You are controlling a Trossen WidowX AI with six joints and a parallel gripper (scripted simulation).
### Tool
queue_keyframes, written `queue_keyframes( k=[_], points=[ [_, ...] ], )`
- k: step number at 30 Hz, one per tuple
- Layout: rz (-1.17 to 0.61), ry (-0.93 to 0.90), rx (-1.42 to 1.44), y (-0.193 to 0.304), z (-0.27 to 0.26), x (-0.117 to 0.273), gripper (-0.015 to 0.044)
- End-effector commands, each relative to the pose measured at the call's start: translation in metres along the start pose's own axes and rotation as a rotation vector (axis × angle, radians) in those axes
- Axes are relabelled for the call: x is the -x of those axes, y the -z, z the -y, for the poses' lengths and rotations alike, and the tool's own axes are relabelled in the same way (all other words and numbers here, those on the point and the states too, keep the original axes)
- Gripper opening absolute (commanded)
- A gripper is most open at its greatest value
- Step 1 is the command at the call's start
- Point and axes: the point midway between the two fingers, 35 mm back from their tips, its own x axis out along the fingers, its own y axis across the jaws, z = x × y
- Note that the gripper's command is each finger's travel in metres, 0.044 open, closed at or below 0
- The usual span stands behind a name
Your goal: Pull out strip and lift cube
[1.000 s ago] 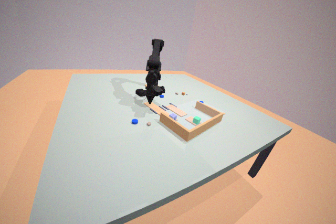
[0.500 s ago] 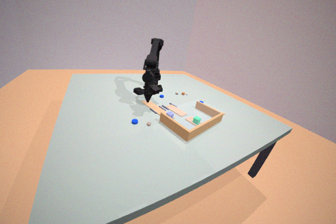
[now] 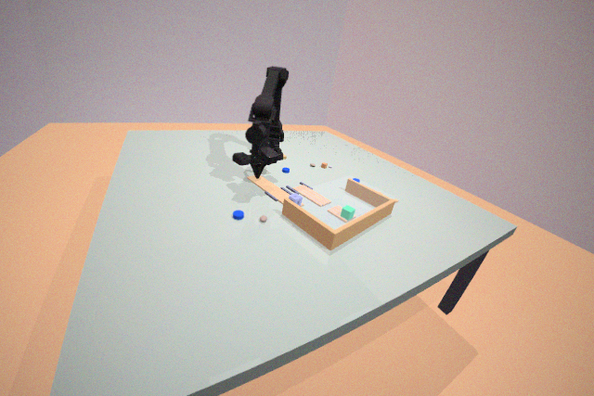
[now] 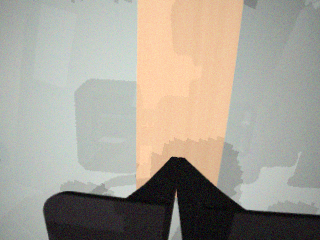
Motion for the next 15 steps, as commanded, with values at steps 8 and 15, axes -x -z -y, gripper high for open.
queue_keyframes(
  k=[8, 15],
  points=[
    [-0.023, -0.013, -0.003, 0.024, -0.003, -0.005, 0.0000],
    [-0.024, -0.013, -0.003, 0.035, -0.002, -0.005, 0.0000]
  ],
)
